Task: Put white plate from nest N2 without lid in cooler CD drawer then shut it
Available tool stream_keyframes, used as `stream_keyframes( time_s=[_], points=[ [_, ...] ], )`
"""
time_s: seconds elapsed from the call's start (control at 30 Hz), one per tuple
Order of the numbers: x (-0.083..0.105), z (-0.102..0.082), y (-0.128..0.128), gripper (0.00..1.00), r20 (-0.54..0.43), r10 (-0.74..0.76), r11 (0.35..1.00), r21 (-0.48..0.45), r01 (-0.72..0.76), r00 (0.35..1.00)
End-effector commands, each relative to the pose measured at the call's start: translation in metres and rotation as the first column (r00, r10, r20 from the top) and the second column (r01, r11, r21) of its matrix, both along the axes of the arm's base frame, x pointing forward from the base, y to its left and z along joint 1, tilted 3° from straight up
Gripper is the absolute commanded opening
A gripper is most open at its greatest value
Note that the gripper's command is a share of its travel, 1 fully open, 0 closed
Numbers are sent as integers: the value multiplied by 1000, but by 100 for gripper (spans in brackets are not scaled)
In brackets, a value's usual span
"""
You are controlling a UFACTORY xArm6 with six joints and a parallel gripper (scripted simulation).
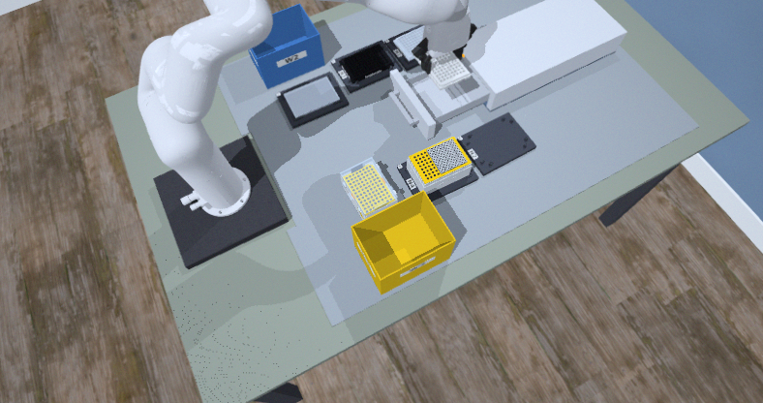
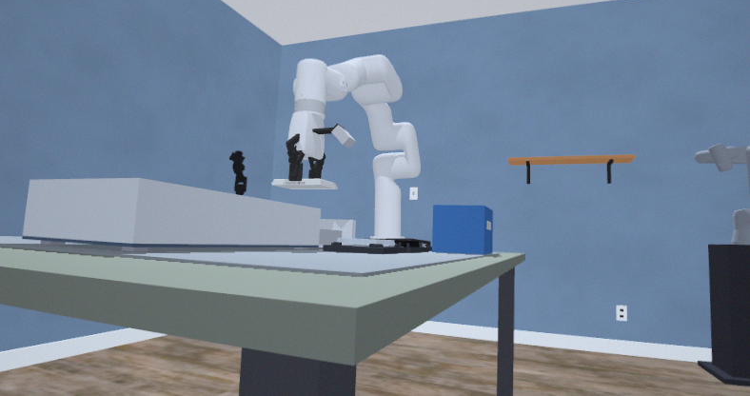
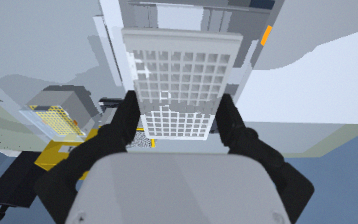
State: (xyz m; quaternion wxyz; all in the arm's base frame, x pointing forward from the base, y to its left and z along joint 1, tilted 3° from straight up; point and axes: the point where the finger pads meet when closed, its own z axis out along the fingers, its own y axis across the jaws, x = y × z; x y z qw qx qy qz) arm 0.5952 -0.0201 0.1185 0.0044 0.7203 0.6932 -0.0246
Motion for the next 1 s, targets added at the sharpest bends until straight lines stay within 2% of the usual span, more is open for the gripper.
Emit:
stream_keyframes(
  time_s=[0.0, 0.97],
  points=[
    [1, 2, 0, 0, 5, 0, 1000, 0, 0, 1000],
    [1, -39, -2, 0, 5, 0, 1000, 0, 0, 1000]
  ],
)
